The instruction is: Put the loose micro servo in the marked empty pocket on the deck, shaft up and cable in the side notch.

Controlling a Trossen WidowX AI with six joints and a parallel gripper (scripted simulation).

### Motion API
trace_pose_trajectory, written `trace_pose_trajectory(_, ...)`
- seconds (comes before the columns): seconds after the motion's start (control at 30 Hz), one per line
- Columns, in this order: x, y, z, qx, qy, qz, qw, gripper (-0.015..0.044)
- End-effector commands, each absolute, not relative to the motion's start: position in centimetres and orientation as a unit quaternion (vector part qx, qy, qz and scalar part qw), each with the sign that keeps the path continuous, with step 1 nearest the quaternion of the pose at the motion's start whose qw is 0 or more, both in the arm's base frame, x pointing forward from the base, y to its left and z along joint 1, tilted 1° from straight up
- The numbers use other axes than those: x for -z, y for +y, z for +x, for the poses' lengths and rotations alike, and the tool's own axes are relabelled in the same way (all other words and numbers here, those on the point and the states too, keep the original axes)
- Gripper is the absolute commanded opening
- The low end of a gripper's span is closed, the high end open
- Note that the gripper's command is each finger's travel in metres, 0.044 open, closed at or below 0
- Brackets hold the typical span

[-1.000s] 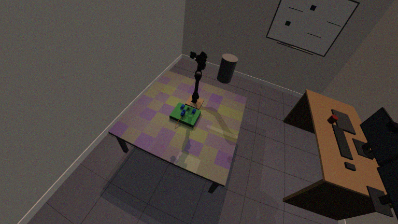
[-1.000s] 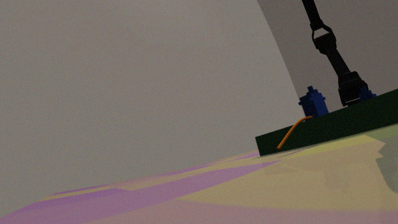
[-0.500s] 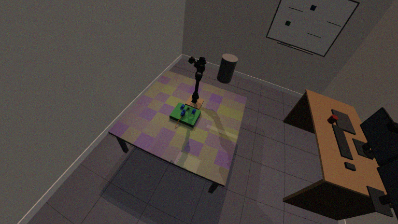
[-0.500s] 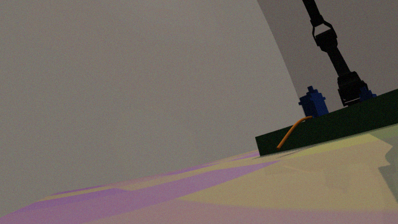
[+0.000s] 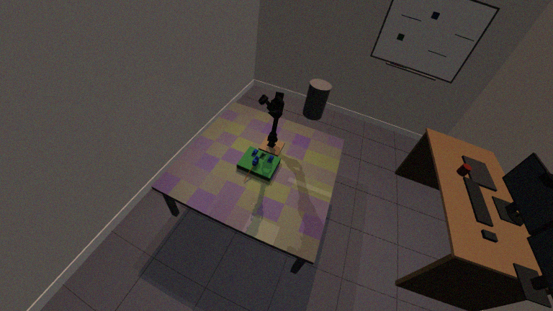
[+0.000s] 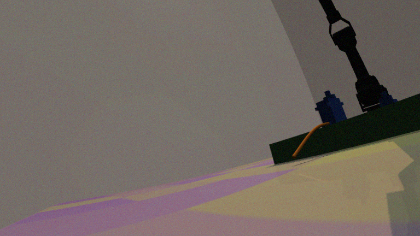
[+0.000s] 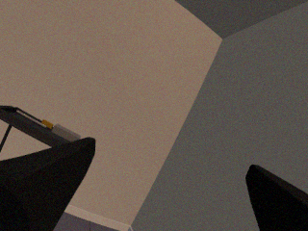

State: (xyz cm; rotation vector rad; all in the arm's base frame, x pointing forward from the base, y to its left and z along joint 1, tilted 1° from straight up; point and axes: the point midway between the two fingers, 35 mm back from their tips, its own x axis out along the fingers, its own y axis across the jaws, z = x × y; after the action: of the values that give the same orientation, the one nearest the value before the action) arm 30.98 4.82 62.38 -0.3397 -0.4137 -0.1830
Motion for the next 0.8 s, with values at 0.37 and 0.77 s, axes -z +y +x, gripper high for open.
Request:
trace_pose_trajectory(0.37,-50.5,6.0,38.8,0.022,0.002,-0.205,0.978,0.0440)
trace_pose_trajectory(0.77,-40.4,5.4,41.4,-0.016,0.176,-0.197,0.964,0.0440)
